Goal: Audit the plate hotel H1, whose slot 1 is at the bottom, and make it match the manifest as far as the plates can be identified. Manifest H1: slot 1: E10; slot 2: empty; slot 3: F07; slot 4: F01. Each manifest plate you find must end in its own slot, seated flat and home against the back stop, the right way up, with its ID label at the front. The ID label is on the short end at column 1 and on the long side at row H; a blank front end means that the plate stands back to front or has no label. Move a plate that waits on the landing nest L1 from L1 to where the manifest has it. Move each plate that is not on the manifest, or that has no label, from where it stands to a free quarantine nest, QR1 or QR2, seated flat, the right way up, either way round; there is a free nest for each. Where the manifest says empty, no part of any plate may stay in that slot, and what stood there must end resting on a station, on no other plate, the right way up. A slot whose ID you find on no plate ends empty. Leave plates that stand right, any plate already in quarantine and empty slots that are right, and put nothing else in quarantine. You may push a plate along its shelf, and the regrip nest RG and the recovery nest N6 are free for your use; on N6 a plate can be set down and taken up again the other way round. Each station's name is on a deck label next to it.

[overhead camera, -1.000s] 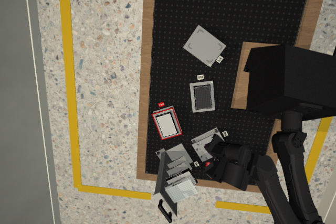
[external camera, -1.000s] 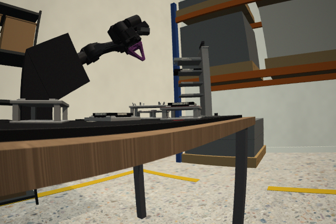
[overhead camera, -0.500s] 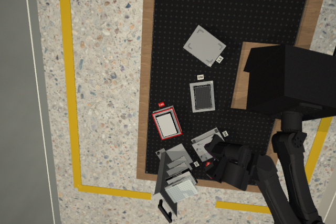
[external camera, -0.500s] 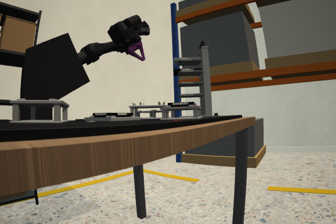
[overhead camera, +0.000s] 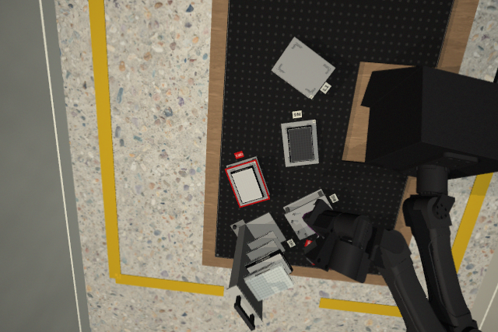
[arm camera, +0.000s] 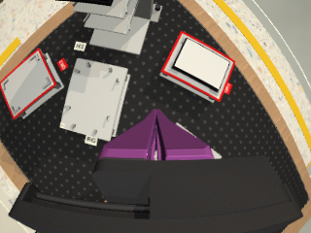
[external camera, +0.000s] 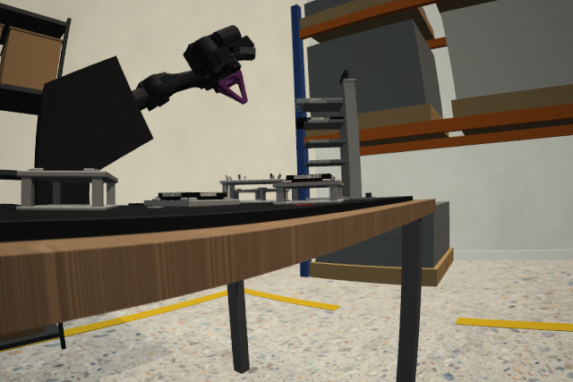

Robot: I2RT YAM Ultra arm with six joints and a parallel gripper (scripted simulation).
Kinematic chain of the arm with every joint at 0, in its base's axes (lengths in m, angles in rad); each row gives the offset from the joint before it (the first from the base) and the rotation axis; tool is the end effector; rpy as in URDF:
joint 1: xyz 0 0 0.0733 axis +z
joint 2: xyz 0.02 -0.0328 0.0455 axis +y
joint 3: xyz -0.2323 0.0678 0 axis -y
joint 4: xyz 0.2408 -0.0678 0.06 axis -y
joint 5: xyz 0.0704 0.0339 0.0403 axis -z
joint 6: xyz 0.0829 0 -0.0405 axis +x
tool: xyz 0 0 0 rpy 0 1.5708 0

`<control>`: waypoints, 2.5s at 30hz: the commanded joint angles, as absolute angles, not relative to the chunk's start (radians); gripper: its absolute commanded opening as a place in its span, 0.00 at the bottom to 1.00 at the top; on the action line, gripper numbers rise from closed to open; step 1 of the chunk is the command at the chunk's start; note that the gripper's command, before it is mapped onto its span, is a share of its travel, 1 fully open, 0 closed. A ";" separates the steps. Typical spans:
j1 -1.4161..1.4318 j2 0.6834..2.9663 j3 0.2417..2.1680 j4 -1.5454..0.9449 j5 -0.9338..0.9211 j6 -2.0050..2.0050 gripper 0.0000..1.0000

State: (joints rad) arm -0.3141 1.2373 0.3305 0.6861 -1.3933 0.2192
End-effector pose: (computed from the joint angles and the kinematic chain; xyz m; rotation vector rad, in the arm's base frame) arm 0.2372 0.0099 0.1668 -0.5533 1.6506 1.1538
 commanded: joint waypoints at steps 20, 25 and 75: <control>-0.317 1.235 0.332 0.691 -1.393 0.220 0.00; -0.317 1.235 0.332 0.691 -1.393 0.220 0.00; -0.317 1.235 0.332 0.691 -1.393 0.220 1.00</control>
